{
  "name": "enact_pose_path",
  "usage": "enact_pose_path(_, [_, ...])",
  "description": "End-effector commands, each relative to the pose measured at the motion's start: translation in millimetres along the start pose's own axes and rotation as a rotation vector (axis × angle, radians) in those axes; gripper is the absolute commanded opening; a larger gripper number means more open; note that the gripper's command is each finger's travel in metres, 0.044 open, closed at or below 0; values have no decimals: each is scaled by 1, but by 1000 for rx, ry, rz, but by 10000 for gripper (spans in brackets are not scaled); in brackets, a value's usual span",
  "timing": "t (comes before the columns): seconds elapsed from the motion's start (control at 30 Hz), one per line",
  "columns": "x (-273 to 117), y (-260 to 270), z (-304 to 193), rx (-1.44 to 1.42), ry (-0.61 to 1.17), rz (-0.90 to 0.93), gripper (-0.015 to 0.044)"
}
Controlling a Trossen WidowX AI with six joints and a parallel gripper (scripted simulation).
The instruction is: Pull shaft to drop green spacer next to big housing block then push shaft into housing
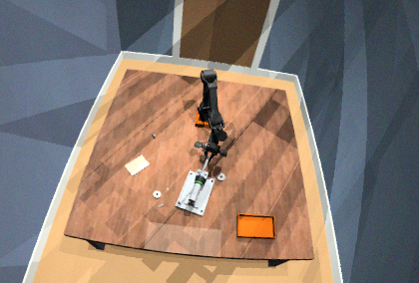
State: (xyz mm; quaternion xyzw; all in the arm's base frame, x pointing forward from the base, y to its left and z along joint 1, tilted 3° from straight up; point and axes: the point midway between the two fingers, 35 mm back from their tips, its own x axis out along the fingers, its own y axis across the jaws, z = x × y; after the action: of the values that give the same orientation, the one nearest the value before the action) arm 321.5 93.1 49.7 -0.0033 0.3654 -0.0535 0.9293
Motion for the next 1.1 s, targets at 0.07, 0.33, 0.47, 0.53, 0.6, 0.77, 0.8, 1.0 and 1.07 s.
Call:
enact_pose_path(0.07, [-1, -1, -1, 5, 1, -2, 0])
enact_pose_path(0.33, [-1, -1, -2, 5, 1, -2, 0])
enact_pose_path(0.47, [-2, -1, -2, 5, 1, -2, 0])
enact_pose_path(0.53, [-2, -1, -3, 5, 1, -2, 0])
enact_pose_path(0.6, [-2, -1, -3, 5, 1, -2, 0])
enact_pose_path(0.77, [-3, -1, -3, 5, 1, -2, 0])
enact_pose_path(0.8, [-3, -1, -3, 5, 1, -2, 0])
enact_pose_path(1.0, [-3, -1, -4, 5, 1, -2, 0])
enact_pose_path(1.07, [-3, -1, -4, 5, 1, -2, 0])
